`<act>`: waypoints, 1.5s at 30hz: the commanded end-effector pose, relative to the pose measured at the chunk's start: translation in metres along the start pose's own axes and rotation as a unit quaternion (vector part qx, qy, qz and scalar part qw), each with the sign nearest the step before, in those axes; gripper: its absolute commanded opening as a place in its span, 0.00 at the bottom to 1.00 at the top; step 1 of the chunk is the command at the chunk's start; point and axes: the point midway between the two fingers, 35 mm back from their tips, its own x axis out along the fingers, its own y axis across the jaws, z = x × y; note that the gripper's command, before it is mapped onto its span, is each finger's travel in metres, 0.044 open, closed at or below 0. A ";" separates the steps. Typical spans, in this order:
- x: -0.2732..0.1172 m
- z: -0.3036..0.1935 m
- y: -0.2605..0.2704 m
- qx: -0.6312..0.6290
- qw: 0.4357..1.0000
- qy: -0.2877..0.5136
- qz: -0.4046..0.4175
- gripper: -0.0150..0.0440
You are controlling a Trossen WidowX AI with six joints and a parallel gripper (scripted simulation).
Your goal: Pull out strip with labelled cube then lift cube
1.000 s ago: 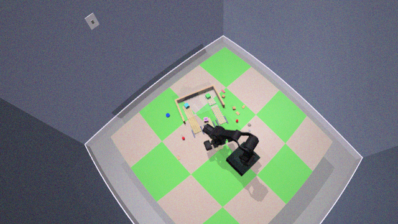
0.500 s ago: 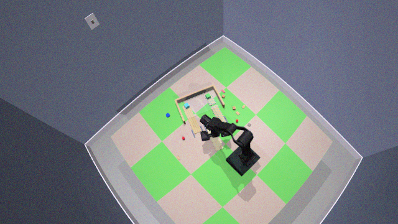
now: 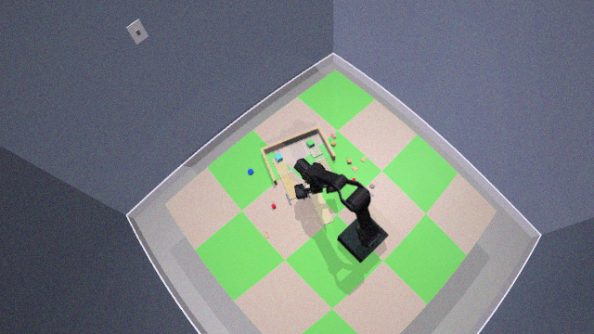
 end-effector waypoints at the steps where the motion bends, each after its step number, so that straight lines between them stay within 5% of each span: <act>1: -0.001 0.015 0.004 -0.002 1.000 0.002 0.002 1.00; 27: -0.011 0.103 0.027 -0.002 1.000 -0.002 0.003 1.00; 34: -0.003 0.103 0.027 -0.002 1.000 -0.002 0.003 0.69; 45: 0.015 0.103 0.027 -0.002 1.000 -0.002 0.003 0.68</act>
